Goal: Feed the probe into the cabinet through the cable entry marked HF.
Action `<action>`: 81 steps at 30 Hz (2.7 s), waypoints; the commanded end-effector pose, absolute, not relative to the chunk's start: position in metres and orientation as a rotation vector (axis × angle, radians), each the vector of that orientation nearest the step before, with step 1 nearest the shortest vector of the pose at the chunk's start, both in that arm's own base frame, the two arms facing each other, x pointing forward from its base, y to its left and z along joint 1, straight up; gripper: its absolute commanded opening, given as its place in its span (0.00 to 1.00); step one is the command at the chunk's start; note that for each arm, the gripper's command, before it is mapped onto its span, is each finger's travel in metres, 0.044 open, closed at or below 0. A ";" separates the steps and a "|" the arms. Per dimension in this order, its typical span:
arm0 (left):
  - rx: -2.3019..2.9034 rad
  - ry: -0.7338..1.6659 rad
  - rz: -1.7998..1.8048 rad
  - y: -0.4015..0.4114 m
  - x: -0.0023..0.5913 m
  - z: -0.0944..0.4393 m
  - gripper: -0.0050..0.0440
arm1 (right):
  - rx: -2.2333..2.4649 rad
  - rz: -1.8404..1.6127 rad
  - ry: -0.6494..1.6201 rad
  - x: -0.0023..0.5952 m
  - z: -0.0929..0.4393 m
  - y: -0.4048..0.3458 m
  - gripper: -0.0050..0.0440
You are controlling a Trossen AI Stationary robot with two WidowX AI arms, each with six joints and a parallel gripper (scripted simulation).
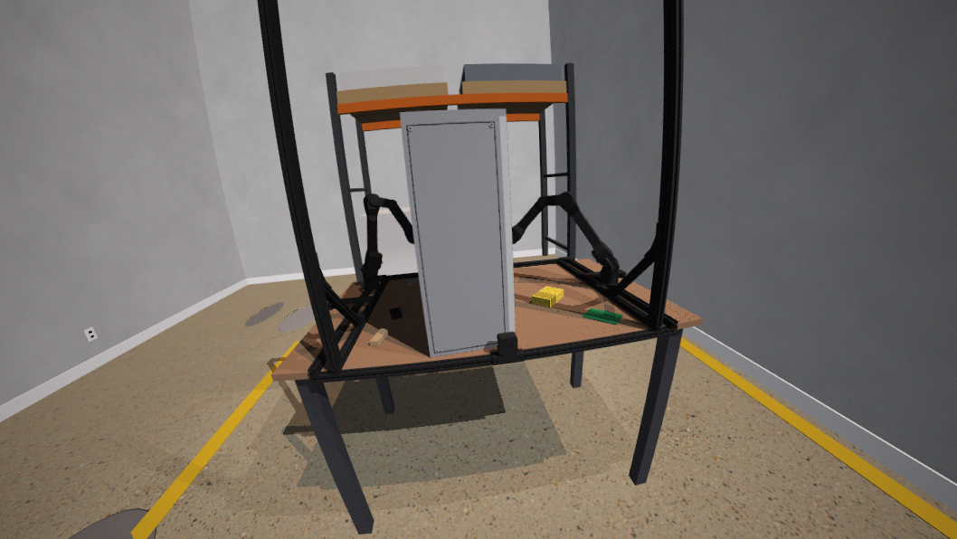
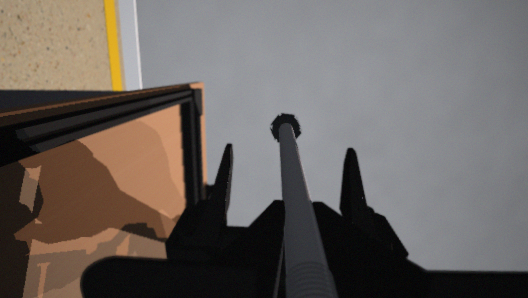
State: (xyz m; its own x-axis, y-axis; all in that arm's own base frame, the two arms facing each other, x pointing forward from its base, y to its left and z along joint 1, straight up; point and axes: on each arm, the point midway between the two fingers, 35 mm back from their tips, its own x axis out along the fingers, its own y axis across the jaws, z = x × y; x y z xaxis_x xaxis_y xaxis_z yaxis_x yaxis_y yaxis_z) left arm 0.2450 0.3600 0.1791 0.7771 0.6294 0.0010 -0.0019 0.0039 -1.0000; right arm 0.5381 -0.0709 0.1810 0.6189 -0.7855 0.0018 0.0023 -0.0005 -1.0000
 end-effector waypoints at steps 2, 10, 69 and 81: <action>-1.503 -0.536 0.536 0.361 0.245 0.179 0.10 | -1.456 -0.700 0.700 0.520 0.181 -0.045 1.00; -1.503 -0.536 0.536 0.361 0.245 0.179 0.10 | -1.457 -0.697 0.699 0.511 0.180 -0.031 1.00; -1.503 -0.536 0.536 0.361 0.245 0.179 0.10 | -0.439 -0.180 0.051 0.554 0.238 -0.068 1.00; -1.503 -0.536 0.536 0.361 0.245 0.179 0.10 | 0.082 0.028 -0.005 0.549 0.243 -0.105 1.00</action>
